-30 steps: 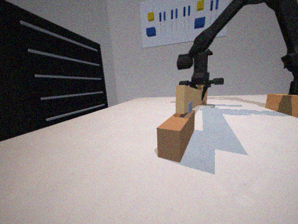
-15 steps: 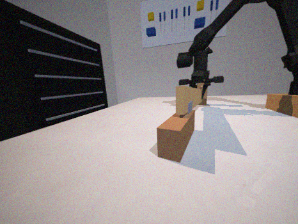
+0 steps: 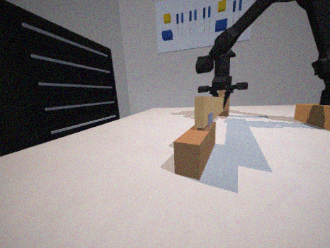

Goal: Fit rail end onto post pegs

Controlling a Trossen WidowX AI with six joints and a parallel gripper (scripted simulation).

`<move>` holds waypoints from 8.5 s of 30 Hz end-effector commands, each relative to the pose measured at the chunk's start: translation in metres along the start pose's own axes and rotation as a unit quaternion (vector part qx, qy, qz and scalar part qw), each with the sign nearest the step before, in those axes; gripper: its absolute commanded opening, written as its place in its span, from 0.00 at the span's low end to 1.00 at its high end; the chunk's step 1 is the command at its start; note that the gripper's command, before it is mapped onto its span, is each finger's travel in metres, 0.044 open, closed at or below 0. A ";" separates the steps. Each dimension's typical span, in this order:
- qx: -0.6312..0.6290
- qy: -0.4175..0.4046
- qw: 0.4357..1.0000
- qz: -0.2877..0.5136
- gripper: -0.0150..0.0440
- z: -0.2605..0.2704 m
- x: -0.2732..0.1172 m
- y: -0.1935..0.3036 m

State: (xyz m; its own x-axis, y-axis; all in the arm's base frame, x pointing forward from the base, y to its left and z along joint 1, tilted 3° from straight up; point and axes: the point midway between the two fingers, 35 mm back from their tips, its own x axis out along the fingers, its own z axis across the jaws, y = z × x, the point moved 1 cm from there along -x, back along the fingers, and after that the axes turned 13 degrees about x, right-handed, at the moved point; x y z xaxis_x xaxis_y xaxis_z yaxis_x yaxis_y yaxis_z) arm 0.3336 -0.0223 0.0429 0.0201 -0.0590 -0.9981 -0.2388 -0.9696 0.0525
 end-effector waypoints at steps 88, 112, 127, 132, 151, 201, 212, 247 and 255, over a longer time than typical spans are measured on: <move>0.001 0.006 1.000 -0.004 0.25 0.000 -0.019 0.003; 0.001 0.006 1.000 -0.004 0.25 -0.001 -0.016 0.009; 0.001 0.006 1.000 -0.004 0.25 -0.002 -0.017 0.014; 0.001 0.006 1.000 -0.004 0.25 -0.003 -0.018 0.015; 0.001 0.006 1.000 -0.003 0.25 -0.005 -0.020 0.020; 0.001 0.006 1.000 -0.003 0.25 -0.009 -0.018 0.035; 0.001 0.006 1.000 -0.003 0.25 -0.010 -0.020 0.038; 0.001 0.006 1.000 -0.003 0.25 -0.010 -0.022 0.040; 0.001 0.006 1.000 -0.003 0.25 -0.010 -0.022 0.040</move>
State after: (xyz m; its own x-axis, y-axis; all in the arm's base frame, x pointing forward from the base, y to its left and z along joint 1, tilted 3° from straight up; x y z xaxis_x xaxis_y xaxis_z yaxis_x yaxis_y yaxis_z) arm 0.3323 -0.0572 0.0634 0.0268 -0.0449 -0.9986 -0.2388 -0.9704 0.0372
